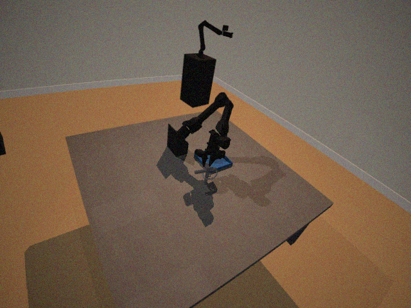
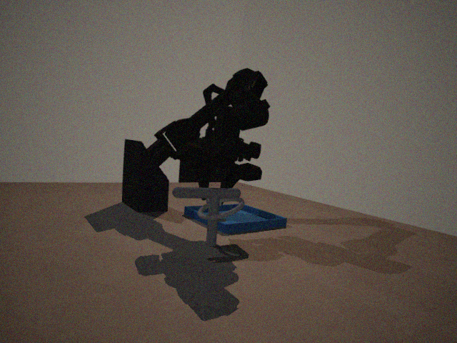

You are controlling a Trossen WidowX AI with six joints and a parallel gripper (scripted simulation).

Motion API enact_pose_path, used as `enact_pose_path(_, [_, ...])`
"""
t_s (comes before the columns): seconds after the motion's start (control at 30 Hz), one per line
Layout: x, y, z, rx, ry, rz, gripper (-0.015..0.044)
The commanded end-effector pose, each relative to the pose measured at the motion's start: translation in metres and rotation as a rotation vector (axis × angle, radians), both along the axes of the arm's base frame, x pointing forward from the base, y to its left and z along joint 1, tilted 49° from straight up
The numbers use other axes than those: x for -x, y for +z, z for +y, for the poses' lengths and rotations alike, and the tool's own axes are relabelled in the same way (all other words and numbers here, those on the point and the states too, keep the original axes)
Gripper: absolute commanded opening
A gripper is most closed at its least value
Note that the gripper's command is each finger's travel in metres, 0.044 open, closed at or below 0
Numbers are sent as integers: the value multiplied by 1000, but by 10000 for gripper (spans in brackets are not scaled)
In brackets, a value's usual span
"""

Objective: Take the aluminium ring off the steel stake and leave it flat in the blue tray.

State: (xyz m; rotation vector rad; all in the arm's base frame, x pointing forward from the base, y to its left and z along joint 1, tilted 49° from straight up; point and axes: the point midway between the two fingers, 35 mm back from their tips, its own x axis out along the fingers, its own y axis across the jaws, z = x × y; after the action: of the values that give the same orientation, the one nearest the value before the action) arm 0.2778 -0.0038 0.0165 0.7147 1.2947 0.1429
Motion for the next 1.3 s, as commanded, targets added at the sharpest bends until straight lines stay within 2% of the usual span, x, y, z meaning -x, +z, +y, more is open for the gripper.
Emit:
enact_pose_path(0.0, [-1, 4, -2, -1, -11, -3, 0])
enact_pose_path(0.77, [0, 12, -8, -4, -11, -4, 0])
enact_pose_path(1.27, [3, 13, -20, -81, -22, -28, 0])
